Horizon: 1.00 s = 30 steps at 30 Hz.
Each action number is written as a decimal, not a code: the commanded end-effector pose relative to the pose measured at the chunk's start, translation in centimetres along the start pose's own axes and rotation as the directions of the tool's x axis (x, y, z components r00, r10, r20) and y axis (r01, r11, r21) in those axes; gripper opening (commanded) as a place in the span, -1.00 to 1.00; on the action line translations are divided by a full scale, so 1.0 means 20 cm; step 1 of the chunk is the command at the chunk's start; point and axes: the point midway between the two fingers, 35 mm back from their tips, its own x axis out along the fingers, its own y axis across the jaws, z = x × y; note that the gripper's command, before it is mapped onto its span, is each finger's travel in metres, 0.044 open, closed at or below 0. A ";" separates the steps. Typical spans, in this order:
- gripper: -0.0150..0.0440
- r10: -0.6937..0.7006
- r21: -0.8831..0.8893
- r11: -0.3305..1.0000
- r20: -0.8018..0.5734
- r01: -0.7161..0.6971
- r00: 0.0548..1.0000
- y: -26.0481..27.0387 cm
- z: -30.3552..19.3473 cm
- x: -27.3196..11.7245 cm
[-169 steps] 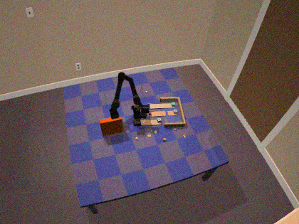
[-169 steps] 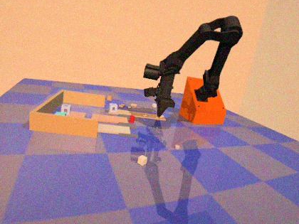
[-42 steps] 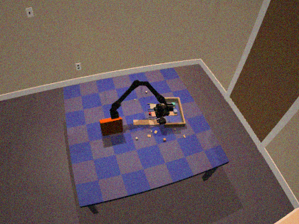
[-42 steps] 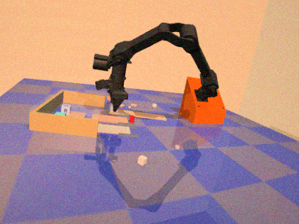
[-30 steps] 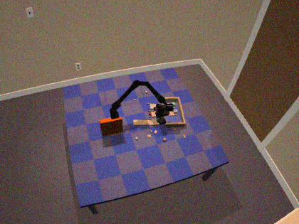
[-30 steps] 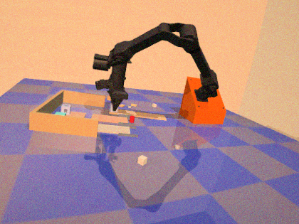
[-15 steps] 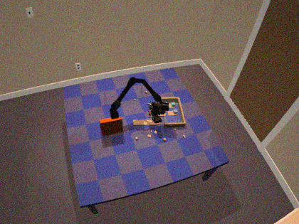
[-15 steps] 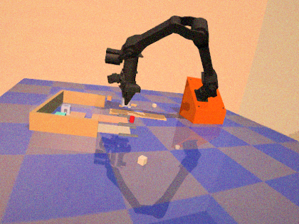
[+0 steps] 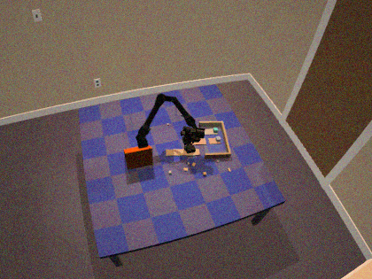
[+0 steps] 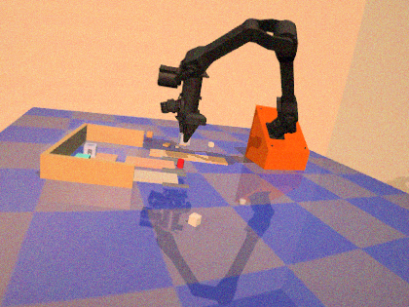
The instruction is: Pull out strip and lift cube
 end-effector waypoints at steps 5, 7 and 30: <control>-0.49 -0.008 -0.008 1.000 0.012 0.008 1.000 0.01 -0.06 -0.07; -0.49 -0.008 -0.007 1.000 0.012 0.008 1.000 0.01 -0.06 -0.15; -0.49 -0.008 -0.008 1.000 0.011 0.008 1.000 0.01 -0.06 -0.20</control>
